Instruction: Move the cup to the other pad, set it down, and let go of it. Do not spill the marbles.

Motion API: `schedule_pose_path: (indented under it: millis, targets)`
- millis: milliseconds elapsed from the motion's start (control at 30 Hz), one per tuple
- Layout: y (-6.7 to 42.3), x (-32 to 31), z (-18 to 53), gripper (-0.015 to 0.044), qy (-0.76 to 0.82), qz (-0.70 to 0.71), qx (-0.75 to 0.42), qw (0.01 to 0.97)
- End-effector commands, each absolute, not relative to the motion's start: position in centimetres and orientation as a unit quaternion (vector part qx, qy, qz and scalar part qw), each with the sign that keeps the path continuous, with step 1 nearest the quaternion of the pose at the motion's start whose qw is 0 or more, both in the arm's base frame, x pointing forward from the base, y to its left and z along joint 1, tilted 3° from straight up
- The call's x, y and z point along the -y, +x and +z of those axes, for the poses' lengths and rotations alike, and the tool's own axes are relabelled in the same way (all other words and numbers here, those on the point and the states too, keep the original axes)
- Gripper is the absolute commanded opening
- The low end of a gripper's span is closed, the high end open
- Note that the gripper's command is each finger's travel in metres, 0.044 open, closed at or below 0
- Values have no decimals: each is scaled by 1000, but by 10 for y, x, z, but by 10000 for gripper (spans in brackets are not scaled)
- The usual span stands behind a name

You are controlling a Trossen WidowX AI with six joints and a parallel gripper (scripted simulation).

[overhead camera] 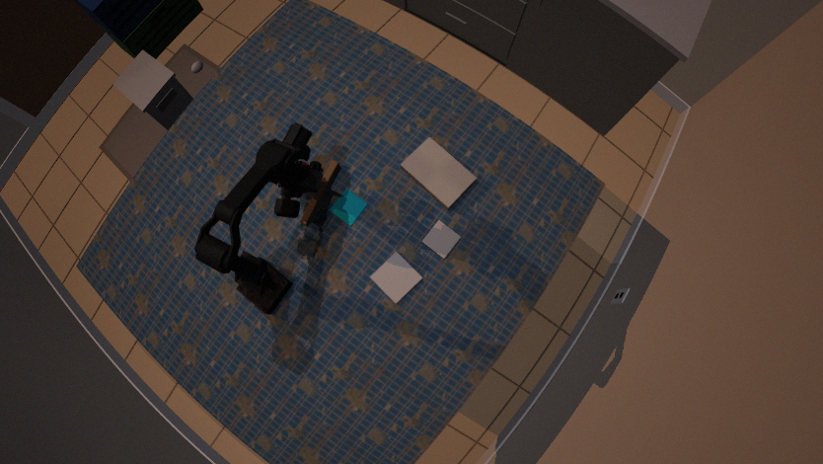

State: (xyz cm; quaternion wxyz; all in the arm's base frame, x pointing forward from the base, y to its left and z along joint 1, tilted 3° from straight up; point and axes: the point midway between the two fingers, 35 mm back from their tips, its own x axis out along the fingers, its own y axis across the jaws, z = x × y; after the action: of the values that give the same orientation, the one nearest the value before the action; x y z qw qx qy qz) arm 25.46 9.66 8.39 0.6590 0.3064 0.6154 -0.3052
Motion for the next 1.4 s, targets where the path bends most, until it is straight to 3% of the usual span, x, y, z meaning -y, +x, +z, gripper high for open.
schedule_pose_path:
  millis: [0,1367]
  targets:
    - [258,-88,85,0,305,-305,-615,660]
    - [286,-10,91,0,302,-307,-613,662]
